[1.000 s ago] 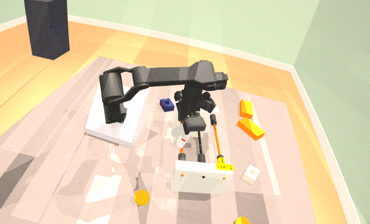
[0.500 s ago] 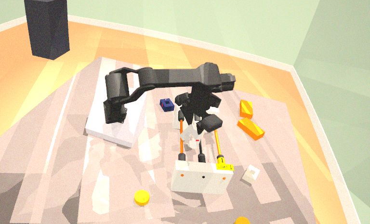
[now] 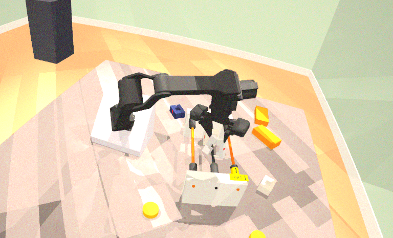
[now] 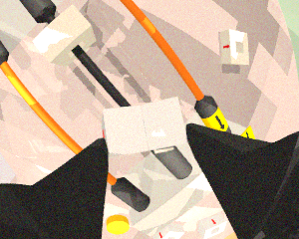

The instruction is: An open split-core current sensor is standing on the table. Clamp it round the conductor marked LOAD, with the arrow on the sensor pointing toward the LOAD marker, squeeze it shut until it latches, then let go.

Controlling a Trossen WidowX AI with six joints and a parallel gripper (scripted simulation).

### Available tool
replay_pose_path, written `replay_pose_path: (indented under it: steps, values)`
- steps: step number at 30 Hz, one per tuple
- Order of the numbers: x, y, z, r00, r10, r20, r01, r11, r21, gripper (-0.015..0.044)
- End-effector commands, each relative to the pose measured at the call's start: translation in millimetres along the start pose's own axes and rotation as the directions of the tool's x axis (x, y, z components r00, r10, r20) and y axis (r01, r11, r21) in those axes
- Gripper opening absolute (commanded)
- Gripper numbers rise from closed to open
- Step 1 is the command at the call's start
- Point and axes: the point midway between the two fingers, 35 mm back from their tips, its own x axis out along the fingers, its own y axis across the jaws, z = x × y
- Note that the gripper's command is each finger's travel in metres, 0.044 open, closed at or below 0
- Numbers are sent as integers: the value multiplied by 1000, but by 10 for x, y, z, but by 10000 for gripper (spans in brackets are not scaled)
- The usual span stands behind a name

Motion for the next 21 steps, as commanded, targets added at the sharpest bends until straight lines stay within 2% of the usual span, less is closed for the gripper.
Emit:
replay_pose_path:
  steps: [1,15,21]
  values:
    - [4,-119,46,999,-30,11,31,993,-112,0]
    - [74,-400,180,995,-96,36,101,874,-476,0]
    - [97,-432,194,994,-103,38,108,853,-511,0]
